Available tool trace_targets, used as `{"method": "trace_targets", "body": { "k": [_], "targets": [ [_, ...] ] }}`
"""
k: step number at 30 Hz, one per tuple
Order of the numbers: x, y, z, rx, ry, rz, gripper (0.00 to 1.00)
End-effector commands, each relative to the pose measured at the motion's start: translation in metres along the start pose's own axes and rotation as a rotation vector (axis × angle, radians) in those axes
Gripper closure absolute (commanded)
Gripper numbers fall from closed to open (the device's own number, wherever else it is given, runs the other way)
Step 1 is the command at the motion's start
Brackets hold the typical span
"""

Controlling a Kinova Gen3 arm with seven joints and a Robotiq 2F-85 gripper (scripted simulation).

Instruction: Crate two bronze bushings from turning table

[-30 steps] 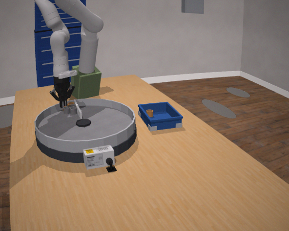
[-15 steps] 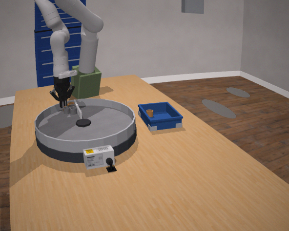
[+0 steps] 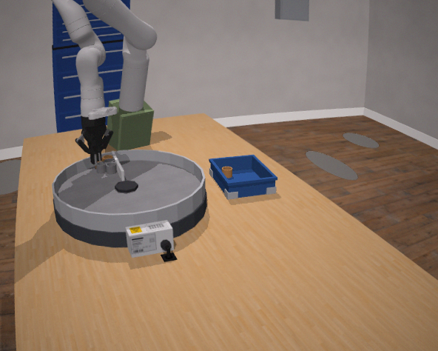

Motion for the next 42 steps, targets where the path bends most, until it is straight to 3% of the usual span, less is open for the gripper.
{"method": "trace_targets", "body": {
  "k": [1, 42],
  "targets": [
    [0.0, 0.0, 0.0, 0.0, -0.001, 0.0, 1.0],
    [-0.011, -0.001, 0.003, -0.001, 0.002, 0.001, 1.0]
  ]
}}
Point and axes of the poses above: the point where the finger pads meet when closed, its own x axis out along the fingers, its own z axis across the jaws, y = z × x, the point moved 7 cm from there along -x, back along the fingers, and after that the axes turned 14 degrees about -x, right-handed, at the moved point
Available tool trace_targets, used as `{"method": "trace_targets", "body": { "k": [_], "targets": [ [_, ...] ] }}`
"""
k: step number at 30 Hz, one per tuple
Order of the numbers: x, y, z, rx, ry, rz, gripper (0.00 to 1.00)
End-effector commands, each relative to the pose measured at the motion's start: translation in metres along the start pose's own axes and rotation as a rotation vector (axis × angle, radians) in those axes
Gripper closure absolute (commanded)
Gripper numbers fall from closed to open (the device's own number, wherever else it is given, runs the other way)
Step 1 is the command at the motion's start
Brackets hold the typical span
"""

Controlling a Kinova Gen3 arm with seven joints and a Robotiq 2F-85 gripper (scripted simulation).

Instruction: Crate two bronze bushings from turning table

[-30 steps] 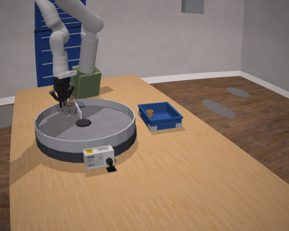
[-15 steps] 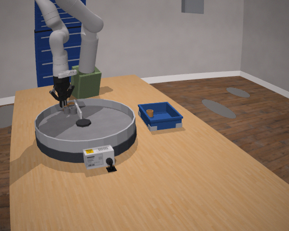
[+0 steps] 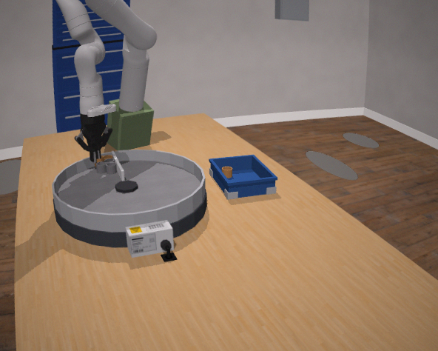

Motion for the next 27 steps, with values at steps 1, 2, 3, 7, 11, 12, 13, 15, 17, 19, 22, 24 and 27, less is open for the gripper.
{"method": "trace_targets", "body": {
  "k": [1, 2, 3, 7, 11, 12, 13, 15, 17, 19, 22, 24, 27],
  "targets": [
    [-0.004, 0.0, 0.001, -0.001, -0.004, -0.001, 1.0],
    [-0.006, 0.0, 0.001, -0.001, -0.004, -0.001, 1.0],
    [-0.007, 0.0, 0.001, -0.001, -0.004, -0.001, 1.0],
    [-0.007, 0.0, 0.001, -0.001, -0.004, -0.001, 1.0],
    [-0.007, 0.0, 0.001, -0.001, -0.004, -0.001, 1.0],
    [-0.007, 0.0, 0.001, -0.001, -0.004, -0.001, 1.0],
    [-0.007, 0.0, 0.001, -0.001, -0.004, -0.001, 1.0],
    [-0.007, 0.0, 0.001, -0.001, -0.004, -0.001, 1.0],
    [-0.01, 0.0, 0.001, -0.001, -0.003, -0.001, 1.0],
    [-0.013, 0.0, 0.001, -0.001, -0.003, -0.001, 1.0],
    [-0.015, 0.0, 0.001, -0.001, -0.003, -0.001, 1.0],
    [-0.015, 0.0, 0.001, -0.001, -0.003, -0.001, 1.0],
    [-0.015, 0.0, 0.001, -0.001, -0.003, -0.001, 1.0]
  ]
}}
Point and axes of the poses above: the point where the finger pads meet when closed, its own x axis out along the fingers, its own z axis across the jaws, y = z × x, the point moved 7 cm from there along -x, back along the fingers, and after that the axes turned 14 degrees about -x, right-handed, at the moved point
